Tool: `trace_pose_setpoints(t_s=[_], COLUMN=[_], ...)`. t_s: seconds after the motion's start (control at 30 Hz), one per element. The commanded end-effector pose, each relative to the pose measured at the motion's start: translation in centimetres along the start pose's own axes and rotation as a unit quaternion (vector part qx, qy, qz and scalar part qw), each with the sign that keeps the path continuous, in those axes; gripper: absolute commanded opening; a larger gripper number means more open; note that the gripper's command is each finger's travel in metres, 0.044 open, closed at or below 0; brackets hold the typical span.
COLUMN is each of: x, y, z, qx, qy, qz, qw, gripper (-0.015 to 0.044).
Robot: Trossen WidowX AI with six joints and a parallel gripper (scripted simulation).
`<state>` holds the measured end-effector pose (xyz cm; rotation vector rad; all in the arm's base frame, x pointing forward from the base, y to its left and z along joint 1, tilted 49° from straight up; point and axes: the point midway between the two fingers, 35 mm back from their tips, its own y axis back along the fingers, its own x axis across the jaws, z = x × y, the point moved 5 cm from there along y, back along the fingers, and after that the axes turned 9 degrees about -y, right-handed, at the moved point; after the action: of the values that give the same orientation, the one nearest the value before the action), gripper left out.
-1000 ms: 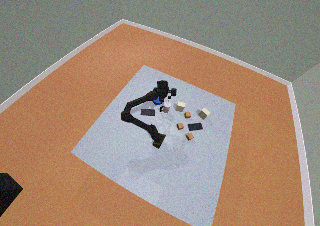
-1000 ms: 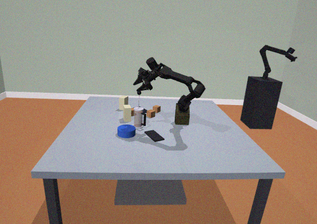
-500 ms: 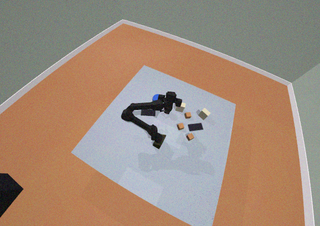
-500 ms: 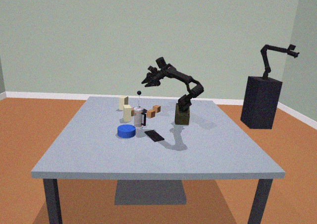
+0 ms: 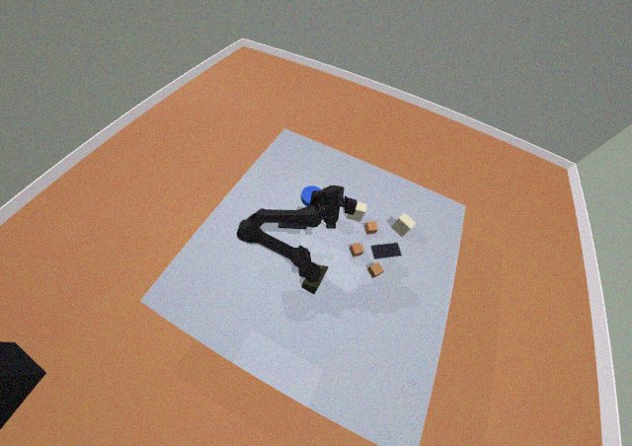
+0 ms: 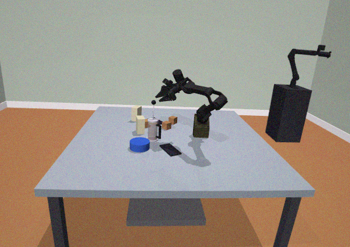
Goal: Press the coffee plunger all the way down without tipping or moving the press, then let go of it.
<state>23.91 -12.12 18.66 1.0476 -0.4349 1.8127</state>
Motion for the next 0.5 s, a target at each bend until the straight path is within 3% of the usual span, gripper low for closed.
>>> trace_pose_setpoints(t_s=[0.0, 0.47], x=[-0.2, -0.1], y=[-0.6, -2.9], z=[-0.2, -0.2], qx=[0.001, 0.000], qy=[-0.004, -0.004], qz=[-0.002, -0.001], qw=[1.000, 1.000], gripper=[0.0440, 0.0440])
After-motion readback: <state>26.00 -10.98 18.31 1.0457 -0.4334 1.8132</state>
